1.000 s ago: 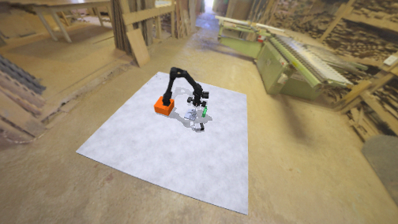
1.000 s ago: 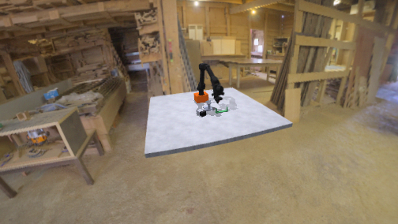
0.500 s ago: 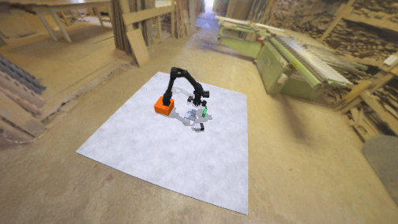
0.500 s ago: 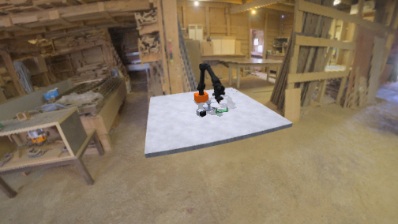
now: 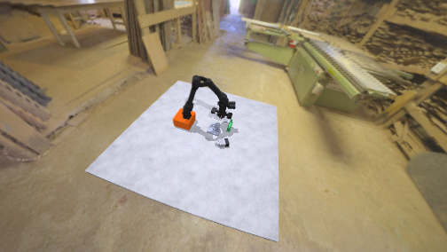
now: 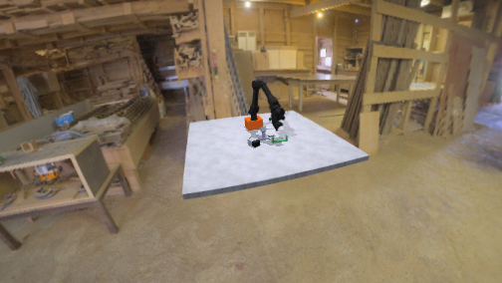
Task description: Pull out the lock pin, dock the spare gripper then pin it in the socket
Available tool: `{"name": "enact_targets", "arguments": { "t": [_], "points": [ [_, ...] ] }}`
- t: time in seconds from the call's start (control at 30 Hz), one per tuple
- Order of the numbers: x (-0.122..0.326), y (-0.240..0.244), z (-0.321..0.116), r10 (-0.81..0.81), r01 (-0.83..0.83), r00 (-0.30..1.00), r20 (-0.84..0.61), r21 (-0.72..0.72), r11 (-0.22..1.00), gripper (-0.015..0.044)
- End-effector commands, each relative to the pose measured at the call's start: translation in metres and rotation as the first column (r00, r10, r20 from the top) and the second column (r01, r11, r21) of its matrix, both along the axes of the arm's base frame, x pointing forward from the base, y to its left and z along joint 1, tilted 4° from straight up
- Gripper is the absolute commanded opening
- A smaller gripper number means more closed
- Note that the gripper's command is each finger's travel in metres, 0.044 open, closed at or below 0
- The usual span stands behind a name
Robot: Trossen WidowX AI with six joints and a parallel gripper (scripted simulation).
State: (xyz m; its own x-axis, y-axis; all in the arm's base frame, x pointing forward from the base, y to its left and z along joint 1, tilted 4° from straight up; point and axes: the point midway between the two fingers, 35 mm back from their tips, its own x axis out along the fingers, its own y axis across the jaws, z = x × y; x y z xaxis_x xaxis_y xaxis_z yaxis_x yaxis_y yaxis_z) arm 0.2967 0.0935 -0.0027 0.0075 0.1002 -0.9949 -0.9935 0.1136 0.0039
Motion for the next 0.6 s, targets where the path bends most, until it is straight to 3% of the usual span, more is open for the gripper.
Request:
{"name": "enact_targets", "arguments": {
  "t": [0.0, 0.57],
  "points": [
    [0.002, 0.004, 0.001, -0.003, 0.003, 1.000, 0.002, 0.003, 1.000, 0.0000],
    [0.004, 0.015, 0.001, -0.004, 0.004, 1.000, -0.005, 0.001, 1.000, 0.0000]
  ]
}}
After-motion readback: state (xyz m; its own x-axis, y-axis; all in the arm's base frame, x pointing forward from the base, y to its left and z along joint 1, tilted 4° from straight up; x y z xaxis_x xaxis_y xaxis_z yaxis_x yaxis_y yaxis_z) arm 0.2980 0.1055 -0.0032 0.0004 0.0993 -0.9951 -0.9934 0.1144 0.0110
